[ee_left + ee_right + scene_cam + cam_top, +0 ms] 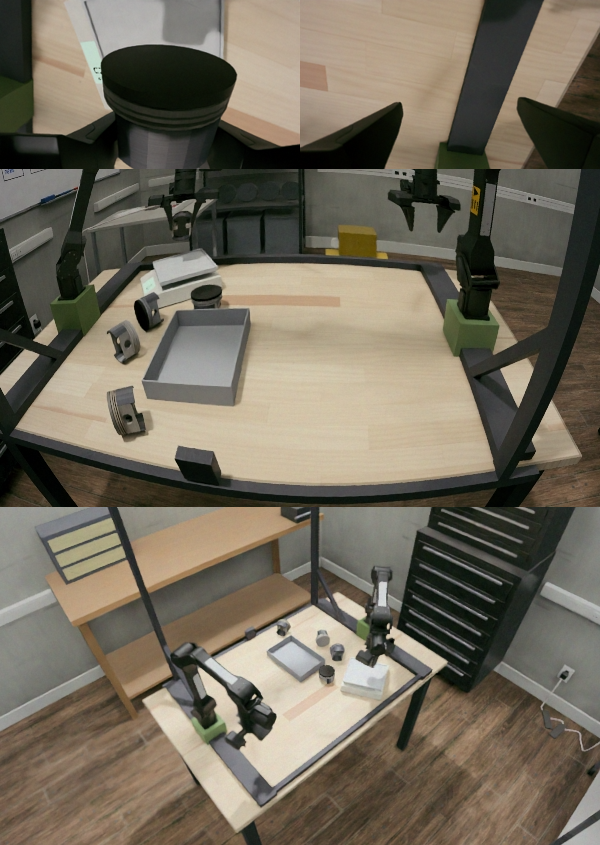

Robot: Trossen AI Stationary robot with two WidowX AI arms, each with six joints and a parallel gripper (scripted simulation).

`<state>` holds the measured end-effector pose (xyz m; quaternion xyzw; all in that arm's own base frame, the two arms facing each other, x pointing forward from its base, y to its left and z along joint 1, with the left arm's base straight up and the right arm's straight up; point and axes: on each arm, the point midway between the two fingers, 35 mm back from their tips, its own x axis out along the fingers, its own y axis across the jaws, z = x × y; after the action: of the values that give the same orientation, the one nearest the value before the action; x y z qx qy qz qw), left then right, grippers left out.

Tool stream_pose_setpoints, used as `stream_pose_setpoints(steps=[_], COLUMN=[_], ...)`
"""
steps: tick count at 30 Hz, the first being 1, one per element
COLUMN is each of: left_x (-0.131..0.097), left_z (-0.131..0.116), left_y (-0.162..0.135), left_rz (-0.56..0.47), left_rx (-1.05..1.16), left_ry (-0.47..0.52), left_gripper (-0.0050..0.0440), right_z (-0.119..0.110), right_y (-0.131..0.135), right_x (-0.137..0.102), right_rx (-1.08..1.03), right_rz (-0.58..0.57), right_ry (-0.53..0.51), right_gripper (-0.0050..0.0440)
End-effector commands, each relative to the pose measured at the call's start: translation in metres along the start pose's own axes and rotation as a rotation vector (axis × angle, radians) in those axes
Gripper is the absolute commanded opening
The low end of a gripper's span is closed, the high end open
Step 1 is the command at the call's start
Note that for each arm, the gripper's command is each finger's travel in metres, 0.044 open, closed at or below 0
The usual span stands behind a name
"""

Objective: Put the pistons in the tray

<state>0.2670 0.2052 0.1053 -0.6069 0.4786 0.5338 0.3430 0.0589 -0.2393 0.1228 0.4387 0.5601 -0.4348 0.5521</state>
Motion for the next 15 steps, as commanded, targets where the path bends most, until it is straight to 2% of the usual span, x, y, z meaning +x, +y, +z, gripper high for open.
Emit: stream_pose_setpoints(steps=[1, 12, 15], left_x=[-0.0145, -0.0178, -0.0078], left_z=[0.0013, 0.0010, -0.0012], left_y=[-0.0043, -0.0043, -0.0013], left_rz=[-0.048, -0.070, -0.053], left_rx=[-0.112, -0.350, -0.349], left_ry=[0.004, 0.045, 0.049], left_gripper=[0.0158, 0.0158, 0.0158], right_z=[0.0055, 0.0055, 0.0055], right_y=[0.0011, 0.0011, 0.0011], right_x=[-0.0085, -0.0085, -0.0085], right_rx=[-0.006, -0.006, -0.006], right_rz=[0.003, 0.003, 0.003], right_ry=[-0.033, -0.033, -0.033], right_gripper=[0.0400, 0.0400, 0.0400])
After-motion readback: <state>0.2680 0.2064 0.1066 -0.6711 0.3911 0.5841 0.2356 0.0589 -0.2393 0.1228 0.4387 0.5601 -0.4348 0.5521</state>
